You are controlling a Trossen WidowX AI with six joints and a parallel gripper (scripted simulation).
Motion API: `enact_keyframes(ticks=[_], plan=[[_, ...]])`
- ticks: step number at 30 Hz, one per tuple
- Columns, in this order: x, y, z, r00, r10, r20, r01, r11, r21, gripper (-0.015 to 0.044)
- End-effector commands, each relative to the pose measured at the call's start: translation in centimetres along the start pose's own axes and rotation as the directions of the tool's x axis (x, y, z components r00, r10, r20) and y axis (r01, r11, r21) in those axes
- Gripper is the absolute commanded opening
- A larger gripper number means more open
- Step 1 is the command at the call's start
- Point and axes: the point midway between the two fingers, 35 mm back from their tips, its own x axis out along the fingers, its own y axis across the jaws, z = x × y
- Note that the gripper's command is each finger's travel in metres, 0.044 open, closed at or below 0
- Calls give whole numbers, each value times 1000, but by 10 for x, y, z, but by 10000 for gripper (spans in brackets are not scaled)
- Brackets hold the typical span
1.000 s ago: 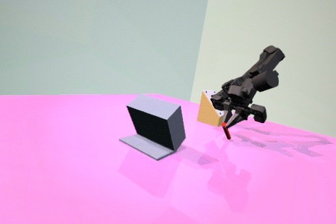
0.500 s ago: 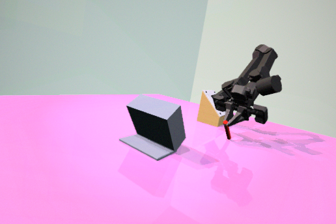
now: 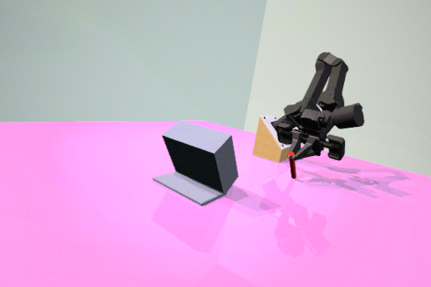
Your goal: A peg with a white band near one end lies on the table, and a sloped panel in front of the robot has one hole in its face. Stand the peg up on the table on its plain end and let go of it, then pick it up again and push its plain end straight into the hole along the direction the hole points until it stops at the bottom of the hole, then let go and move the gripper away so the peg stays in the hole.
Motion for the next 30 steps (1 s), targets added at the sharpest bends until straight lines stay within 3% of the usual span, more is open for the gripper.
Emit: enact_keyframes(ticks=[1,30], plan=[[-3,-1,-2,999,1,40,-1,1000,6,51],[-18,-2,-14,958,-4,286,1,1000,9,51]])
